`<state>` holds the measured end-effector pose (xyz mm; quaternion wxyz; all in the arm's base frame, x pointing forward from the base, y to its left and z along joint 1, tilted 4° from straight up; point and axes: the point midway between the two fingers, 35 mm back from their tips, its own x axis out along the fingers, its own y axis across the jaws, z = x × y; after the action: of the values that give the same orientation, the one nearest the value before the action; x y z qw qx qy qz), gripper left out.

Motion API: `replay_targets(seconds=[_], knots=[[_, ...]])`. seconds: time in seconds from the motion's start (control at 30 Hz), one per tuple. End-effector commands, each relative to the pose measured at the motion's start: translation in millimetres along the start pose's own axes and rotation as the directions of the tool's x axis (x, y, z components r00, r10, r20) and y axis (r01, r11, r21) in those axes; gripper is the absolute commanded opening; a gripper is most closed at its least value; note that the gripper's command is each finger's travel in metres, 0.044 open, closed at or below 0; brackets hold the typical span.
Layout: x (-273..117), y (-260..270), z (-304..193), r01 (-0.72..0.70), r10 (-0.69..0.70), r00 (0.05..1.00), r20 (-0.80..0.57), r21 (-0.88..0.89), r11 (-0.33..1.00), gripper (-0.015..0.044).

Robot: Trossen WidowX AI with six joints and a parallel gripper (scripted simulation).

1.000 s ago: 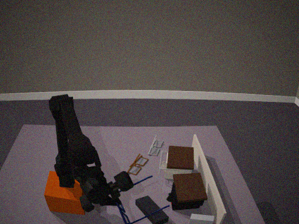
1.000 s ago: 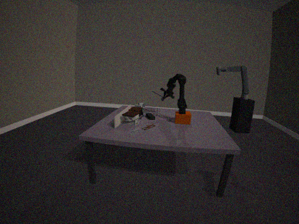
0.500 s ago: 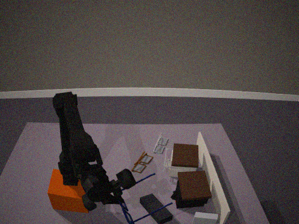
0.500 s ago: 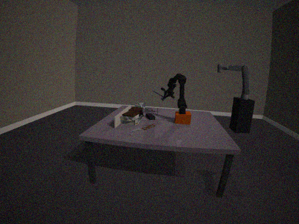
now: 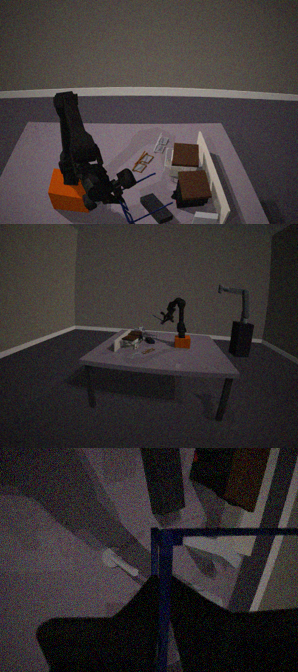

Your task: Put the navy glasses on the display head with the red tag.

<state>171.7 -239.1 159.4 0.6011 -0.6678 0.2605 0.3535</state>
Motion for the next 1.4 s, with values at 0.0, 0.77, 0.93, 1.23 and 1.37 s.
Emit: replay_targets(seconds=[0.0,0.77,0.93,1.23,1.37], knots=[[0.1,0.3,-0.1,-0.002,0.002,1.0,0.0,0.003,1.0,0.0],[53.4,-28.0,48.9,-0.191,0.177,0.976,0.13,0.111,0.975,0.0],[65.4,-33.8,63.8,-0.246,0.226,0.963,0.148,0.132,0.96,0.0],[84.5,-42.1,91.8,-0.337,0.311,0.936,0.163,0.163,0.927,0.0],[92.0,-45.0,104.6,-0.373,0.347,0.924,0.162,0.175,0.911,0.0]])
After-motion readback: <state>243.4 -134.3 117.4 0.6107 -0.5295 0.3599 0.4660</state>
